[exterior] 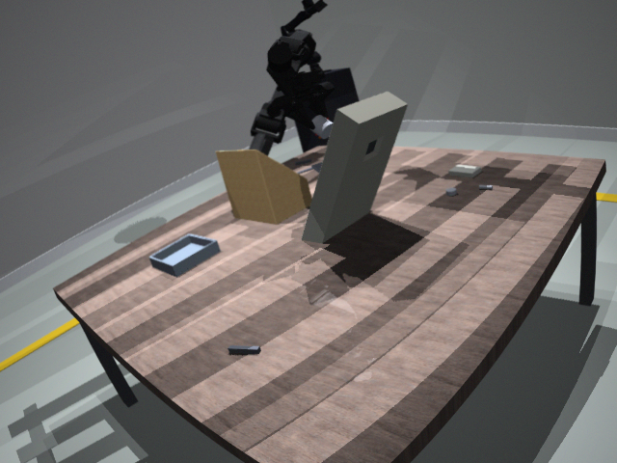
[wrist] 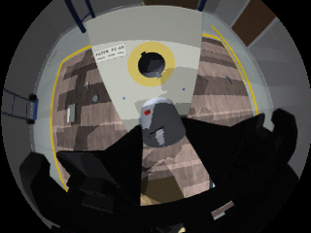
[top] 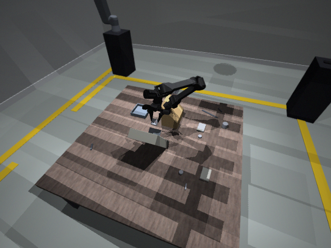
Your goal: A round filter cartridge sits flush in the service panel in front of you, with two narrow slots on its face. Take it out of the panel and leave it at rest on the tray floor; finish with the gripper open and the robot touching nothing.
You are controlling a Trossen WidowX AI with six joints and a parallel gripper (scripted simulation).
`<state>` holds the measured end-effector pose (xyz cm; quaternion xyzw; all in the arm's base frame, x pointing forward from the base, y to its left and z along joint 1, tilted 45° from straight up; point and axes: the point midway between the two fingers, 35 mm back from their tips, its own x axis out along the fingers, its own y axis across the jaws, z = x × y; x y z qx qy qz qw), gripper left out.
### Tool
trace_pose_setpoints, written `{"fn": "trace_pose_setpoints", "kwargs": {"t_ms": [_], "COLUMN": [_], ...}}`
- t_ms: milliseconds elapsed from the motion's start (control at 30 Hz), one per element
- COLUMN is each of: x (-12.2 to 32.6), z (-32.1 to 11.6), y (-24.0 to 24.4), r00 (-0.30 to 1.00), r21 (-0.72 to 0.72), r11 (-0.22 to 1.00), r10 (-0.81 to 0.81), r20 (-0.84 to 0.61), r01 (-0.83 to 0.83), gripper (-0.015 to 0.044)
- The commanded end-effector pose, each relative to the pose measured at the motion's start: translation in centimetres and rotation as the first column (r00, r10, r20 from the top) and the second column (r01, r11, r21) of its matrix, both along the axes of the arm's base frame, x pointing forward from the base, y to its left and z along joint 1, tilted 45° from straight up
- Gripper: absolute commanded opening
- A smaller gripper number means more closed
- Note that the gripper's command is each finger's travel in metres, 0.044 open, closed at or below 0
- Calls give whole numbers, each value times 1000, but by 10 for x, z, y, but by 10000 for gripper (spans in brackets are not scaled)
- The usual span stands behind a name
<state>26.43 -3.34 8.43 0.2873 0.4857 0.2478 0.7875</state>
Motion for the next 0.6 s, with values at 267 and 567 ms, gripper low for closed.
{"fn": "trace_pose_setpoints", "kwargs": {"t_ms": [267,567], "x": [4,8], "z": [-6,-36], "y": [-27,-51], "r00": [1000,1000], "r21": [-5,-7], "r11": [1000,1000], "r10": [-1,-1], "r20": [24,25], "r01": [1,1], "gripper": [0,0]}}
